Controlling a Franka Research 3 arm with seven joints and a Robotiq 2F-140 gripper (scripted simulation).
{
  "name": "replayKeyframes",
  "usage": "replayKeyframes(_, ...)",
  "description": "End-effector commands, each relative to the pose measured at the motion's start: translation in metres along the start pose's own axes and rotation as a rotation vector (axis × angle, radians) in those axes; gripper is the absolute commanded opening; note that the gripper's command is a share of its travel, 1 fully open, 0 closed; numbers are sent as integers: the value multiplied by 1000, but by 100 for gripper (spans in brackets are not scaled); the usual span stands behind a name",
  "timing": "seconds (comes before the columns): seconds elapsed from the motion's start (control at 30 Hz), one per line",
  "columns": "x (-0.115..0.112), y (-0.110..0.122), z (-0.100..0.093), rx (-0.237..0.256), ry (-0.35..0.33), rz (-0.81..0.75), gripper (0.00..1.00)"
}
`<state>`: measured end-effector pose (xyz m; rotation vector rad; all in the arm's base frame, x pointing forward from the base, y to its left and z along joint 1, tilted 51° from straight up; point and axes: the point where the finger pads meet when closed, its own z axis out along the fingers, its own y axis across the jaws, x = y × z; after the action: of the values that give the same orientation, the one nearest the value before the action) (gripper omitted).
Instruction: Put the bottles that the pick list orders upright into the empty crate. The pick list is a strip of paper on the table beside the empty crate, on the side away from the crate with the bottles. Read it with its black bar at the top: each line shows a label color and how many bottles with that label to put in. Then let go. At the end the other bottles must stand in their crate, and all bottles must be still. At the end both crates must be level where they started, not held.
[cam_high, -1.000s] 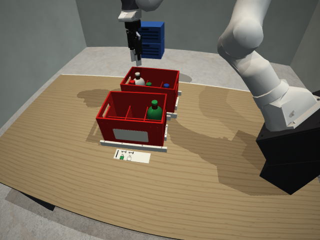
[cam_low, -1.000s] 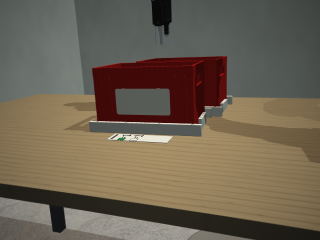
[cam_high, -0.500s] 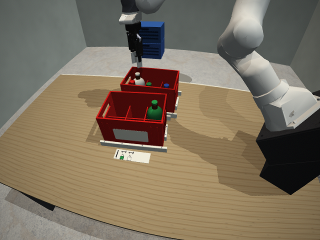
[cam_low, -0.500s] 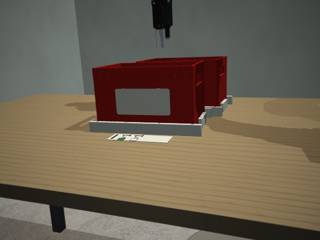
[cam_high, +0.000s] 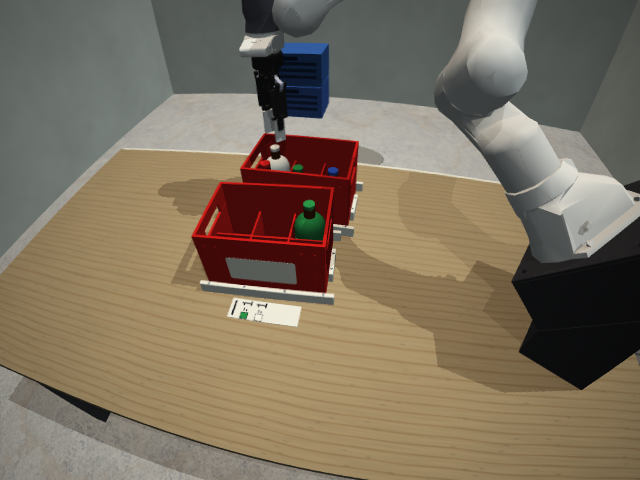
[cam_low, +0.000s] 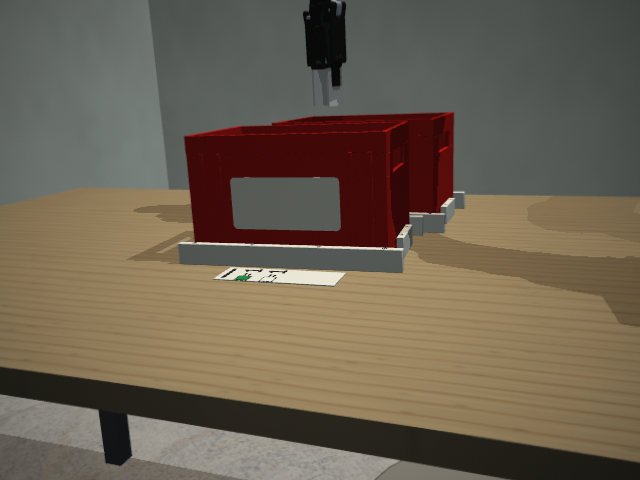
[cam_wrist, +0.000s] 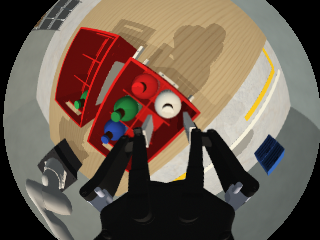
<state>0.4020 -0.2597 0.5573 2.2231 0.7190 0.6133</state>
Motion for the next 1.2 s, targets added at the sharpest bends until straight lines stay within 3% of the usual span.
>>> replayKeyframes(0.0,3,1,3,-5,6,0,38)
replayKeyframes(1.17,3,1,44,-5,6,0,38)
